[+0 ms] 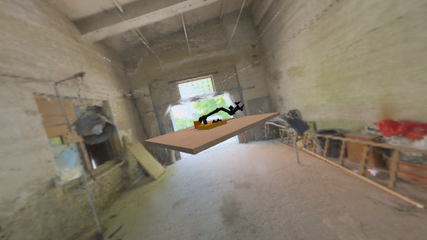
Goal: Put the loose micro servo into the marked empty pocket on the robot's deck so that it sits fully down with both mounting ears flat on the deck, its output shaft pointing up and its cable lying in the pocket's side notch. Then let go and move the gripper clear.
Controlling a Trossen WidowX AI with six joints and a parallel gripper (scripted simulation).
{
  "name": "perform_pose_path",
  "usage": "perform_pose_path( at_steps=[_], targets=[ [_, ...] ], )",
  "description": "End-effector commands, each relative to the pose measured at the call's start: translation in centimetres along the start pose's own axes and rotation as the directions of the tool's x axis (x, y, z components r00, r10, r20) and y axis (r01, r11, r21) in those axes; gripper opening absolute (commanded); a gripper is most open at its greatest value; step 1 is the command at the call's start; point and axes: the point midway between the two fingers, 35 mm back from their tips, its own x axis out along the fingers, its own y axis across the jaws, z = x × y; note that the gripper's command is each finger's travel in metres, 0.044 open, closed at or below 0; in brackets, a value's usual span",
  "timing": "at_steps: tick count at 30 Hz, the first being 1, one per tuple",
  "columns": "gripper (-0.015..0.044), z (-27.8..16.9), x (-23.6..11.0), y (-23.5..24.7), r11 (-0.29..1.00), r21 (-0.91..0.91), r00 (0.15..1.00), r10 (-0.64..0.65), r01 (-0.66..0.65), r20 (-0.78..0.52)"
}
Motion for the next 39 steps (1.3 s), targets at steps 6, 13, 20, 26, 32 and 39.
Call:
perform_pose_path(
  at_steps=[6,13,20,26,32,39],
  targets=[
    [0.0440,1.3,0.6,0.2,0.997,-0.082,1.000,-0.014,0.015,0.010],
    [0.0440,4.3,1.2,-0.2,0.966,-0.246,0.997,-0.069,0.077,0.041],
    [0.0440,7.8,1.9,-0.3,0.893,-0.425,0.989,-0.125,0.146,0.078],
    [0.0440,10.9,2.3,-0.1,0.796,-0.570,0.979,-0.167,0.206,0.120],
    [0.0440,14.6,2.6,0.4,0.666,-0.693,0.960,-0.216,0.277,0.176],
    [0.0440,16.6,2.7,0.9,0.595,-0.741,0.949,-0.235,0.311,0.210]
  ],
)
